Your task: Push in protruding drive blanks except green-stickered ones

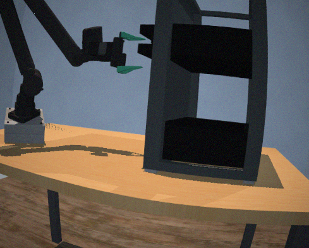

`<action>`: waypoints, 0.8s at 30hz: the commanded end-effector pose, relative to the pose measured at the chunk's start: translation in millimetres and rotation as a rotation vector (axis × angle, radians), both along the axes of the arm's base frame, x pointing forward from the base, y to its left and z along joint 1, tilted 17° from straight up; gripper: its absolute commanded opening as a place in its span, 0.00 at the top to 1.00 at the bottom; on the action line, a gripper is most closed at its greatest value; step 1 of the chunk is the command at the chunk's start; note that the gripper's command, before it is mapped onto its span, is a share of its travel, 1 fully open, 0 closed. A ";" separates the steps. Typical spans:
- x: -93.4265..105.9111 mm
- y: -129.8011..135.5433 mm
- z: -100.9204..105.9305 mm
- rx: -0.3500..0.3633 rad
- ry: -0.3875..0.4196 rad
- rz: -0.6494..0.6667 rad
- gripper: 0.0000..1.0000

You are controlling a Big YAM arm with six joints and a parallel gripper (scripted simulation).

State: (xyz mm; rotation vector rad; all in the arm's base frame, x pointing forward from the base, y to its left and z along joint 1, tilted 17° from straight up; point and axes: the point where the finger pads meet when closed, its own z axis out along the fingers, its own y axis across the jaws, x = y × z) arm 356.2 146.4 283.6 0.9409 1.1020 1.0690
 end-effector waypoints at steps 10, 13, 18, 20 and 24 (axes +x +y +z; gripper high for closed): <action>2.3 -3.9 10.5 0.026 -0.024 -0.008 0.00; 0.0 -8.2 3.5 0.013 -0.004 -0.007 0.00; -2.1 -22.5 8.2 0.013 -0.004 -0.007 0.00; -3.5 -31.7 11.2 0.013 -0.004 -0.007 0.00; -5.1 -42.6 14.8 0.014 -0.003 -0.007 0.00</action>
